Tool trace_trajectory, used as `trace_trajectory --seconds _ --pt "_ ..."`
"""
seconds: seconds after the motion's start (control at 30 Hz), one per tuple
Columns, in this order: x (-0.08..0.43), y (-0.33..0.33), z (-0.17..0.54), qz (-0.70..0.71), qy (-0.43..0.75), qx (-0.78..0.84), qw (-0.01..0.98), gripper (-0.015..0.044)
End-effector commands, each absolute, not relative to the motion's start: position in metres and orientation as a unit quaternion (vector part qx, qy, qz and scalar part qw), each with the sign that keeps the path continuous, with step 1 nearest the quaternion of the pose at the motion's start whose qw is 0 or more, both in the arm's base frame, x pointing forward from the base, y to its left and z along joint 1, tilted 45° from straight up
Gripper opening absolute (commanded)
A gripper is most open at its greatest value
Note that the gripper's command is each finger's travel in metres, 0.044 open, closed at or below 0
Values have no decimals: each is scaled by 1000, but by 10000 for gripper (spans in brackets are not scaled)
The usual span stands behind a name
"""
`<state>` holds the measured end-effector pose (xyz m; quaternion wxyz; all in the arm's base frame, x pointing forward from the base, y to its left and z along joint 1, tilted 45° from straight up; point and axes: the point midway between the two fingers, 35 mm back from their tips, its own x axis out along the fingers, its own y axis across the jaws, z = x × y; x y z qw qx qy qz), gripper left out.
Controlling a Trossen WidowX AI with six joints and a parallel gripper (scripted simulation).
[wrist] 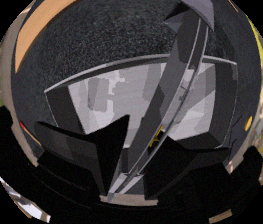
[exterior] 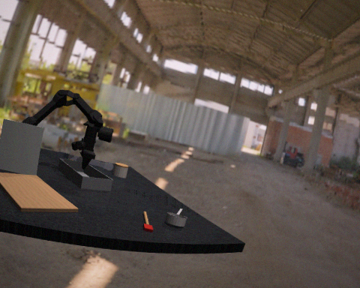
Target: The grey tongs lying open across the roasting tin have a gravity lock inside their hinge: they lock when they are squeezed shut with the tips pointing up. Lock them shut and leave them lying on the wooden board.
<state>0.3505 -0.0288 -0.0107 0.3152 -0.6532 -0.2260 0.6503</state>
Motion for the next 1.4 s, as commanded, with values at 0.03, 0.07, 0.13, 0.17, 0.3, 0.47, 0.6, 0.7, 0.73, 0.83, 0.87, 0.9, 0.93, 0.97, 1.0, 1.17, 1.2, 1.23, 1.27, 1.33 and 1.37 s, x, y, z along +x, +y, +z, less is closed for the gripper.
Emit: trace_trajectory --seconds 0.03,0.07,0.13,0.17,0.3,0.47,0.6,0.7,0.73,0.83,0.87,0.9,0.93,0.97,1.0,1.17,1.2,1.23,1.27,1.33,1.37 --pt "348 -86 45 643 -222 -662 314 -150" --pt "346 -92 52 643 -223 -662 315 -150" --pt "344 -97 58 643 -223 -661 315 -150" --pt "344 -97 58 643 -223 -661 315 -150" --pt "344 -97 58 643 -223 -661 315 -150" --pt "344 -97 58 643 -223 -661 315 -150" --pt "342 -96 54 646 -220 -656 322 -150" --pt "340 -107 45 650 -206 -651 332 -150" --pt "339 -112 41 652 -198 -649 338 -150" --pt "334 -131 25 657 -177 -642 355 -150" --pt "330 -138 20 659 -171 -639 358 -150" --pt "329 -143 15 661 -163 -635 365 -150" --pt "327 -149 11 663 -155 -631 372 -150" --pt "324 -155 6 665 -147 -627 379 -150" --pt "322 -160 1 666 -138 -623 386 -150" --pt "308 -187 -24 674 -98 -600 419 -150" --pt "305 -192 -30 675 -91 -596 426 -150" --pt "301 -197 -35 676 -83 -591 433 -150" --pt "298 -201 -40 677 -75 -586 439 -150" --pt "290 -211 -50 678 -59 -576 452 -150" --pt "286 -215 -55 679 -52 -570 459 -150"
